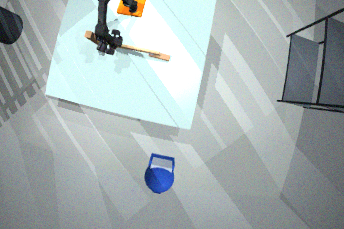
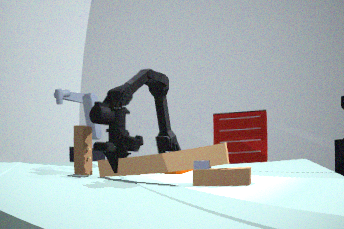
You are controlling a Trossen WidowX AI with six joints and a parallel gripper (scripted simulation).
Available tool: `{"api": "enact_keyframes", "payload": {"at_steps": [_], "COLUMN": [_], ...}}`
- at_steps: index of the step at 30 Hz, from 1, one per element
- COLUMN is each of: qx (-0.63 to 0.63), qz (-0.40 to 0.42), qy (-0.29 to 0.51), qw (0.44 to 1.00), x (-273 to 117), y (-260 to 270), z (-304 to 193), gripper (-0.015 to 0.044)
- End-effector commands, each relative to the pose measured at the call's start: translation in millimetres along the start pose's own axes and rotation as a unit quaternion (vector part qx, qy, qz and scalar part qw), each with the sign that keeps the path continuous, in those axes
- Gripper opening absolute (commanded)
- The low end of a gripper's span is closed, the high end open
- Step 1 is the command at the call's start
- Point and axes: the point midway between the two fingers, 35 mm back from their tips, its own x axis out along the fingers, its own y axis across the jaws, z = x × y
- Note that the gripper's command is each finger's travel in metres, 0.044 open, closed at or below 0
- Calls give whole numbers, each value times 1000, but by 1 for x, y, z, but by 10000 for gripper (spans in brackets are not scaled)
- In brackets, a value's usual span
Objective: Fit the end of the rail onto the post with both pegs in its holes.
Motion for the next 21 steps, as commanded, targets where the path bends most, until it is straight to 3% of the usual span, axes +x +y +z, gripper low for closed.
{"api": "enact_keyframes", "payload": {"at_steps": [1,21], "qx": [1,1], "qz": [0,0], "qy": [-2,-2], "qw": [1000,1000], "x": [1,-5], "y": [0,0], "z": [1,0], "gripper": [0,0]}}
